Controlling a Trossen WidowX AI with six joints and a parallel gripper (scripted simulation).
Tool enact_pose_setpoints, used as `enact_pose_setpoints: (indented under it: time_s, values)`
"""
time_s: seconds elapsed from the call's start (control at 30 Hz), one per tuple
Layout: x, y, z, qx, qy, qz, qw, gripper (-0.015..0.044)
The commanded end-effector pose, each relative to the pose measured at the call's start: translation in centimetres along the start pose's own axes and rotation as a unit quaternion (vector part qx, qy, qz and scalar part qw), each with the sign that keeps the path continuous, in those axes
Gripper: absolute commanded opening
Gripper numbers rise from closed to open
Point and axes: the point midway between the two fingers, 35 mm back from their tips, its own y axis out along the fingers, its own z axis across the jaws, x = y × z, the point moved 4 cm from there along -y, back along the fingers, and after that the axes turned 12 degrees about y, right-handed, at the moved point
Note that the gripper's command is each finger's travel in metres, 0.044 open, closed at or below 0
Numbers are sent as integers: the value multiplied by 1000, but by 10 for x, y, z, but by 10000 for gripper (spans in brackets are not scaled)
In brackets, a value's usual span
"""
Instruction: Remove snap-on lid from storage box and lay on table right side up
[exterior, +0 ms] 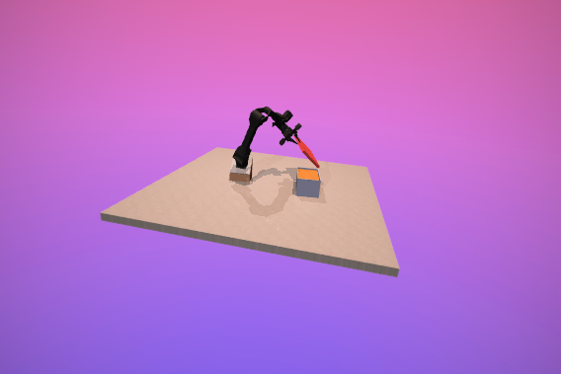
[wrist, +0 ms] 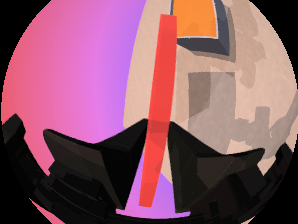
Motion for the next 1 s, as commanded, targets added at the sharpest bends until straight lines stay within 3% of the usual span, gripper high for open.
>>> enact_pose_setpoints:
  time_s: [0.0,0.97]
  values:
    - [-11,-3,1,6,6,0,1000,0]
    - [-67,-7,-13,6,8,1,1000,0]
